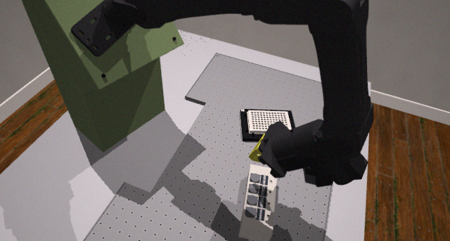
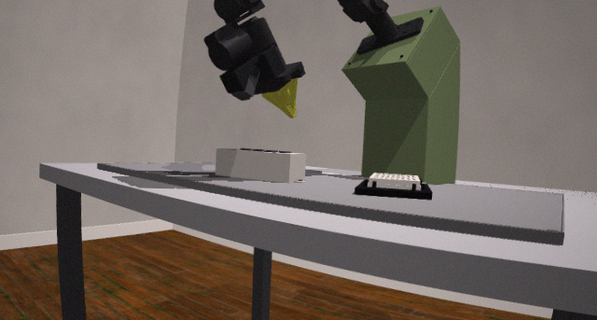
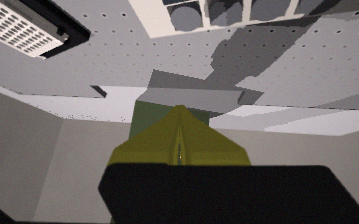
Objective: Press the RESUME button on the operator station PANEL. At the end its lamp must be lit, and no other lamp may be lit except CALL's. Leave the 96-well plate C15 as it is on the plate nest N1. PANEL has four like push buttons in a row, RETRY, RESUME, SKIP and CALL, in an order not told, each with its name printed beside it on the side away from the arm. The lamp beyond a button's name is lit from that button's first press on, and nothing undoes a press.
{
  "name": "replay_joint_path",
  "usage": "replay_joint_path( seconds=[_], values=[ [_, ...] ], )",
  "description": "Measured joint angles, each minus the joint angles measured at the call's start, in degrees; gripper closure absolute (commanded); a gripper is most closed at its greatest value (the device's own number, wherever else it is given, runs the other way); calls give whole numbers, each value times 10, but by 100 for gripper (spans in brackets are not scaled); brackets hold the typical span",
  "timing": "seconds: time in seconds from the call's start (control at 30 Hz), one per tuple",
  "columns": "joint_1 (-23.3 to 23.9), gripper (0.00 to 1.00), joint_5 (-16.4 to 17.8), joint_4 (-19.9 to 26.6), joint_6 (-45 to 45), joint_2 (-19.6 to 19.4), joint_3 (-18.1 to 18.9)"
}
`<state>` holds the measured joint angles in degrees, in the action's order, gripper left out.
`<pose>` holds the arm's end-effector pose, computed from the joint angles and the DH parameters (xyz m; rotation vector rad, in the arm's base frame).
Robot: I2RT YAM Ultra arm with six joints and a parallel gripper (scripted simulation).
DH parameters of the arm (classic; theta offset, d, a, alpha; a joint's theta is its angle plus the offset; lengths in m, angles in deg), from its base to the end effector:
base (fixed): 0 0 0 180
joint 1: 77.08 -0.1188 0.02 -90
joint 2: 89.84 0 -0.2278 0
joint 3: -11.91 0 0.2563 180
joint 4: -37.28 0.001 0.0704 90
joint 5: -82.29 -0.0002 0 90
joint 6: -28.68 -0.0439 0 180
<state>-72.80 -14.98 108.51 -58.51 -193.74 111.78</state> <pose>0.3578 -0.0313 0.2117 0.0607 2.8852 -0.2061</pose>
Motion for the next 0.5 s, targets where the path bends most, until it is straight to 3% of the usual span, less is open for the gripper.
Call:
replay_joint_path(
  seconds=[0.13, 0.4, 0.5],
  values=[
    [-1, 100, 4, -33, 14, 10, -9],
    [21, 100, 7, -134, 66, 74, -105],
    [21, 100, 10, -158, 78, 86, -124]
  ],
)
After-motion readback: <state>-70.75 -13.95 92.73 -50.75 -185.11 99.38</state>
